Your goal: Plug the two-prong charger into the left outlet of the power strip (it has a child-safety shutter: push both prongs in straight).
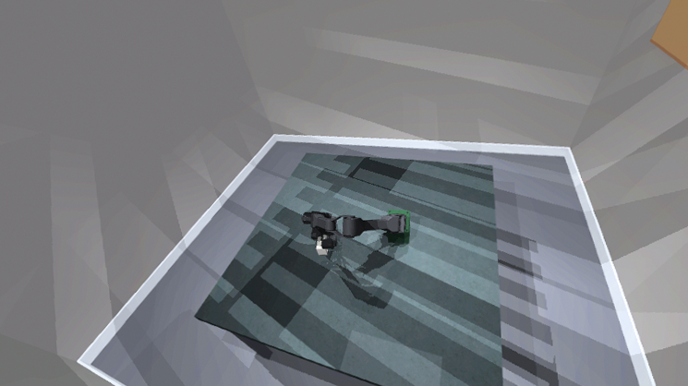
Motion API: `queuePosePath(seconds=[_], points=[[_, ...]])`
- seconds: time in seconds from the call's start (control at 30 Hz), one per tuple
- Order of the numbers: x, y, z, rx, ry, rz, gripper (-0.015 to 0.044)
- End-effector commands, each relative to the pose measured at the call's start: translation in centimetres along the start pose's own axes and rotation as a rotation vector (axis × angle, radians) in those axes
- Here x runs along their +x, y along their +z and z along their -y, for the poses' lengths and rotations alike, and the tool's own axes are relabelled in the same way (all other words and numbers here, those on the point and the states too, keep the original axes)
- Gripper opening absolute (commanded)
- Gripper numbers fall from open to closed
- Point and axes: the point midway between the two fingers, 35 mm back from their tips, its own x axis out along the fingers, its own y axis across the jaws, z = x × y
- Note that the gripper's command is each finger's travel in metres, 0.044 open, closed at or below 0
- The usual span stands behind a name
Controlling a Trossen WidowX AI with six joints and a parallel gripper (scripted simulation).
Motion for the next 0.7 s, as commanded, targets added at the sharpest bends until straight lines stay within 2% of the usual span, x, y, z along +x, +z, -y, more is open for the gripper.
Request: queuePosePath(seconds=[0.0,0.67], points=[[0.1,-0.3,-0.1,-0.003,0.006,0.001,0.044],[0.1,-1.6,0.0,-0.004,0.006,0.002,0.044]])
